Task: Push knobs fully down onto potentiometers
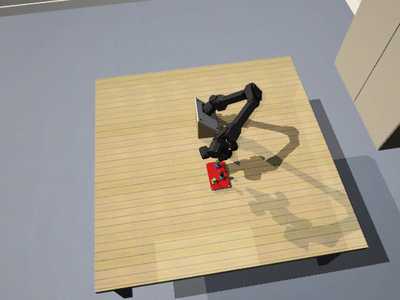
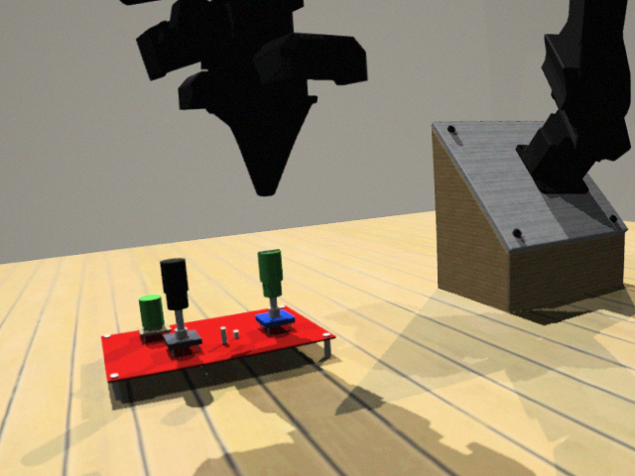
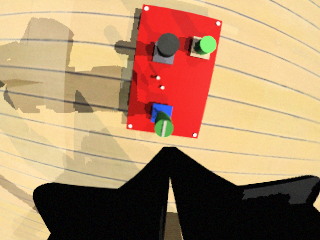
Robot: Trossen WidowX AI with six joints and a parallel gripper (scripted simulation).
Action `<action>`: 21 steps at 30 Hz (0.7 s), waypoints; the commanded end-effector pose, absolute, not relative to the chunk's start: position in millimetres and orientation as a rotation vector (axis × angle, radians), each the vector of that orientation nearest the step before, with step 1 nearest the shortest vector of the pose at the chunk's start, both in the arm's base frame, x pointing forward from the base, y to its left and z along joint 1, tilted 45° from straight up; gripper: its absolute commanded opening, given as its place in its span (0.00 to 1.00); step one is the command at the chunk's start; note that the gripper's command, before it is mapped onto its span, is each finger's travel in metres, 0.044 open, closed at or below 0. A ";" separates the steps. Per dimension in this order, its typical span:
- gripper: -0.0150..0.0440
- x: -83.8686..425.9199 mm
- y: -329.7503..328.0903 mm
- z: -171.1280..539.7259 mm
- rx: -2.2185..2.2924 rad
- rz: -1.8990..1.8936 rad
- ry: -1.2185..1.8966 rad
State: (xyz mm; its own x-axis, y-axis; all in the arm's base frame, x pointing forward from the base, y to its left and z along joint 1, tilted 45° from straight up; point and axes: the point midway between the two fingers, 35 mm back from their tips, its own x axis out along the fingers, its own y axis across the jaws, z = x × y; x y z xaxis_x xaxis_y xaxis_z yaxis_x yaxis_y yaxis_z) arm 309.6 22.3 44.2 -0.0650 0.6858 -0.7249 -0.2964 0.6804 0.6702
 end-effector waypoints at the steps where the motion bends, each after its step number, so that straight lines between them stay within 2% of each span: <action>1: 0.25 310.8 20.0 47.1 0.399 0.824 1.423; 21: 0.25 308.9 43.8 23.5 0.400 0.825 1.423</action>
State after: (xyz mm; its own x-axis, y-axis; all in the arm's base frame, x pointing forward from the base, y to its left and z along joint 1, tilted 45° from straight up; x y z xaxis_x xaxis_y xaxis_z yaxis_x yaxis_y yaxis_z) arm 311.0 39.3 27.4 -0.0550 0.7025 -0.7096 -0.2684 0.6741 0.6882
